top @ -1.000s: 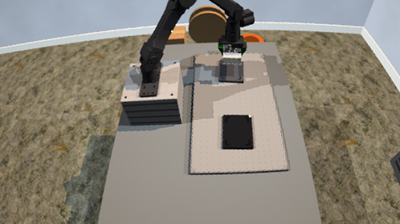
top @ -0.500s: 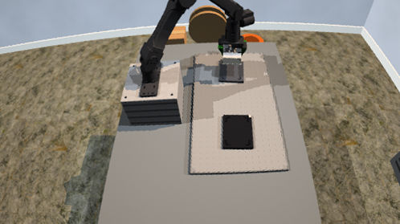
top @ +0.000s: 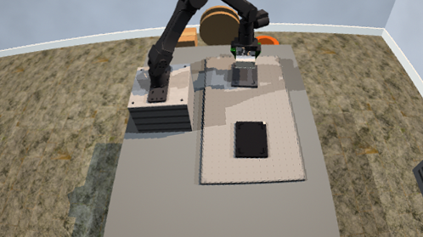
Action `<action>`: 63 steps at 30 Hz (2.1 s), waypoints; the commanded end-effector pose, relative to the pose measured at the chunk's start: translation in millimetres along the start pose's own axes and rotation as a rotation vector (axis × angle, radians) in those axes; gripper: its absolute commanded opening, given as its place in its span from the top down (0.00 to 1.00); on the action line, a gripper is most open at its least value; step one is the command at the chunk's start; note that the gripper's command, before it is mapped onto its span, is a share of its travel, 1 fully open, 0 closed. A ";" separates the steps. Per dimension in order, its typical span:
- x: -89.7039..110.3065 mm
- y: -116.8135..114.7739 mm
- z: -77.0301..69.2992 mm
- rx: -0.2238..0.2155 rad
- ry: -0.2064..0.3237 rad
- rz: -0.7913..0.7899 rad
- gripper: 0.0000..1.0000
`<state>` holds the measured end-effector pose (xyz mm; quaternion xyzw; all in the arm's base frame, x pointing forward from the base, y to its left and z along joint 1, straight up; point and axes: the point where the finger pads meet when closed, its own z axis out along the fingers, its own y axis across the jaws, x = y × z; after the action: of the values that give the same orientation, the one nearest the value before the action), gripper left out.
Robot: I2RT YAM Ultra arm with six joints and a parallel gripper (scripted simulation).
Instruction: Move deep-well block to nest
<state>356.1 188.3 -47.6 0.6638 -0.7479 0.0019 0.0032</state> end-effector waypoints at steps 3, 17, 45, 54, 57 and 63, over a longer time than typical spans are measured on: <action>-1.9 -2.8 -6.1 0.012 -0.010 0.002 1.00; -1.7 -2.6 -6.1 0.012 -0.010 0.002 1.00; -3.4 -5.1 33.8 0.012 -0.010 0.002 1.00; -3.8 -5.7 48.9 0.012 -0.010 0.002 1.00; -3.9 -5.9 53.9 0.012 -0.010 0.002 1.00; -4.0 -6.1 60.5 0.012 -0.010 0.002 1.00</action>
<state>356.5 188.1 -110.9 0.6634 -0.7482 0.0007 0.0082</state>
